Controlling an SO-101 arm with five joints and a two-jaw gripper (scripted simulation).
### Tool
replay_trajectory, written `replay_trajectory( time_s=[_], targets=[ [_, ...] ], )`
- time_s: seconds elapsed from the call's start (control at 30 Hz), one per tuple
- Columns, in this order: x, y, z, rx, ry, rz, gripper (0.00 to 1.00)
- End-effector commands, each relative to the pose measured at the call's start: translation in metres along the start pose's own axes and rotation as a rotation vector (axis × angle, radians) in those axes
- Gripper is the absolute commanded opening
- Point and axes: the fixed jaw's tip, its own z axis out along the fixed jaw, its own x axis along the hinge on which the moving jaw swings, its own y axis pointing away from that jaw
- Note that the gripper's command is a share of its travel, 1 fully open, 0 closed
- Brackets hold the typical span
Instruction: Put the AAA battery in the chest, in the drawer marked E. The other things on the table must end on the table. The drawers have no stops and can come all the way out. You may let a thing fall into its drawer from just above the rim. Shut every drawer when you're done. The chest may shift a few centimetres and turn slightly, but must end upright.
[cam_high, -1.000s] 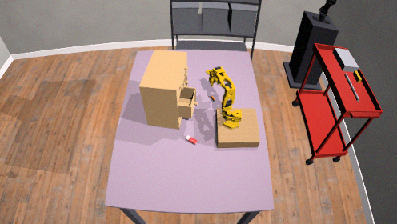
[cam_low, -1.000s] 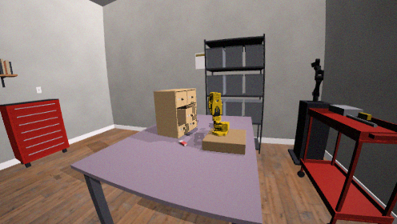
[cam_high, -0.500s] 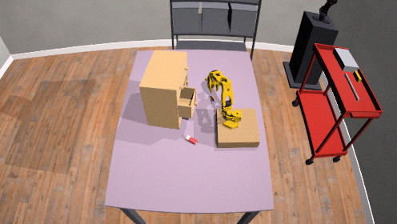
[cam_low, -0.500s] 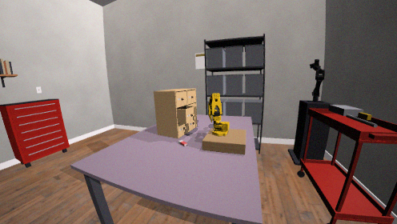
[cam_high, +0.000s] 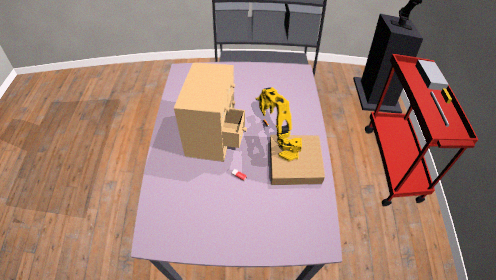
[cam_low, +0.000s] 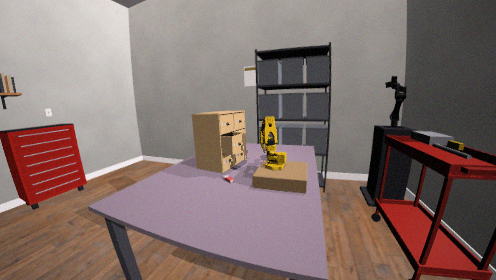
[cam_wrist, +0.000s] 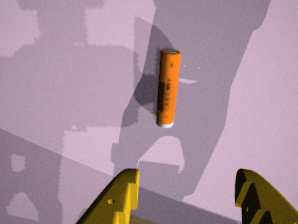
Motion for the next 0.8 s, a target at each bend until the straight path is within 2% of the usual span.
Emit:
replay_trajectory(
  time_s=[0.0,0.47,0.77],
  targets=[
    [0.000,-0.002,0.003,-0.002,0.007,0.004,0.19],
    [0.000,-0.002,0.018,-0.002,0.007,0.004,0.19],
    [0.001,-0.003,0.019,-0.002,0.007,0.004,0.19]
  ],
)
